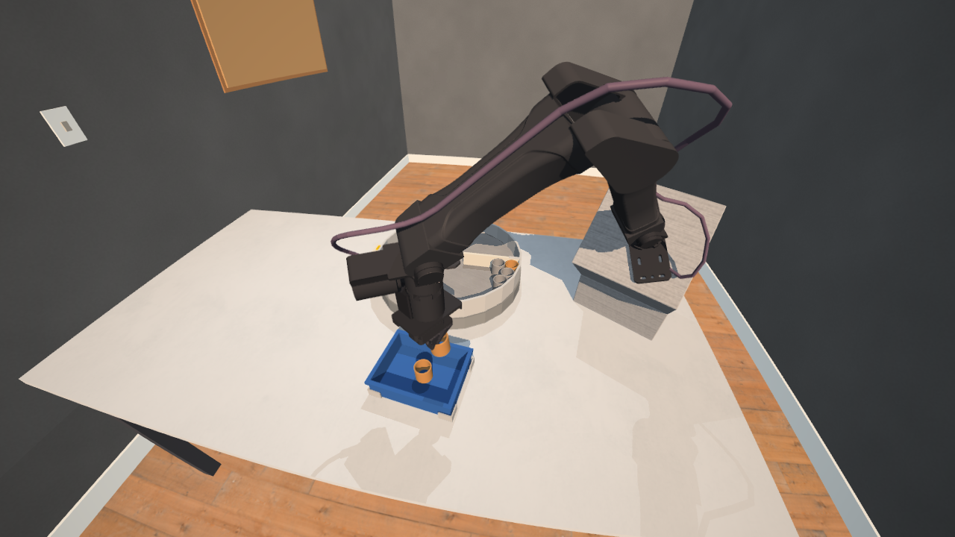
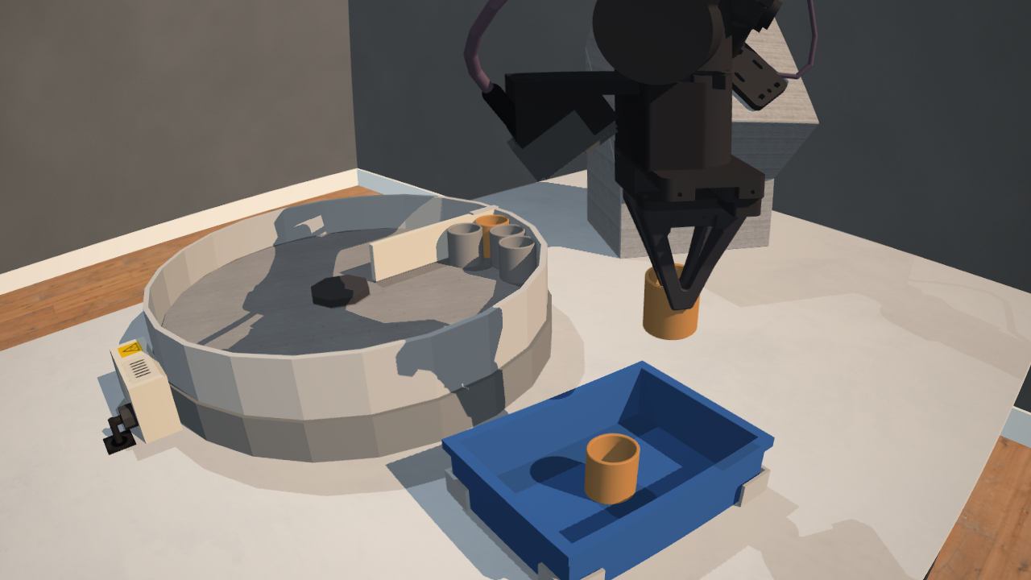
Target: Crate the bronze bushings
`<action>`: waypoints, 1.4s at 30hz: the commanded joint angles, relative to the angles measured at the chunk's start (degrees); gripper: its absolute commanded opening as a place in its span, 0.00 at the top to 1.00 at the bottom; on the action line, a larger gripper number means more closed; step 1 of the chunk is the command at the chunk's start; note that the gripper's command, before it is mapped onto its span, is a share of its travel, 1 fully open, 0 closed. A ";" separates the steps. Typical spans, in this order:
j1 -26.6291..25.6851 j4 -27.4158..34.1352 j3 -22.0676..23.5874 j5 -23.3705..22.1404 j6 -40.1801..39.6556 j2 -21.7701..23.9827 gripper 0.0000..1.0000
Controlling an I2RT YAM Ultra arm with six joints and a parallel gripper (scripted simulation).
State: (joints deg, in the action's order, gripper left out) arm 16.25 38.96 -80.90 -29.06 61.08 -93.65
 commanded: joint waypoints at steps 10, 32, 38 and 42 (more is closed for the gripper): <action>-0.95 1.50 -1.94 0.98 0.38 0.18 1.00; -0.54 1.50 -1.94 1.03 0.64 0.50 1.00; -0.31 1.49 -1.91 1.24 0.95 1.60 1.00; -0.29 1.49 -1.91 1.27 0.81 1.71 1.00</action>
